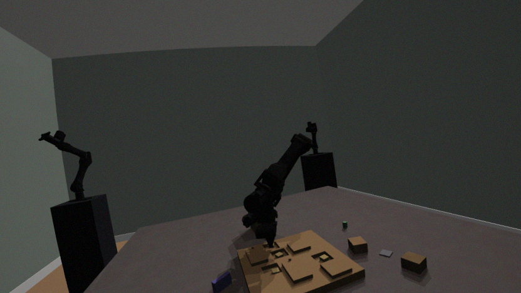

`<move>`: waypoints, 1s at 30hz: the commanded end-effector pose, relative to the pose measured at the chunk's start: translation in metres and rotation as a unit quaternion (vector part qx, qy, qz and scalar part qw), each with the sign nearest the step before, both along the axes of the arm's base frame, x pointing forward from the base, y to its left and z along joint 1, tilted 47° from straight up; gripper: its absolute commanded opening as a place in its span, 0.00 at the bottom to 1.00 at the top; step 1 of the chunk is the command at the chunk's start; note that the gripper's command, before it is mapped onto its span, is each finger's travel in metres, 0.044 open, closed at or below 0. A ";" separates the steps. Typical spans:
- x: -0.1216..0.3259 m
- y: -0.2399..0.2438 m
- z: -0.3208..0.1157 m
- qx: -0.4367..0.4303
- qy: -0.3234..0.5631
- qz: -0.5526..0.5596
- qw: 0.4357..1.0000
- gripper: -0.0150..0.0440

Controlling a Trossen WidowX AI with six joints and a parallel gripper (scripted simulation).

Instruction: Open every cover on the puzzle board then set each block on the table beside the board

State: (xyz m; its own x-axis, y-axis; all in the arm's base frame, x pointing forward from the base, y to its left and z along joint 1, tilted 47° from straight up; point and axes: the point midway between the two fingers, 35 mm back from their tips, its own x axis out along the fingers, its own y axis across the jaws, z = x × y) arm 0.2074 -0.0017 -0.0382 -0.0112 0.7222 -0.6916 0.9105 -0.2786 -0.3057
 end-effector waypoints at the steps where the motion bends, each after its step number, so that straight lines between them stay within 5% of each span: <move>1: 0.002 -0.006 0.005 -0.003 -0.004 0.001 1.000 0.39; 30: 0.002 -0.037 0.034 -0.003 -0.002 0.000 1.000 0.39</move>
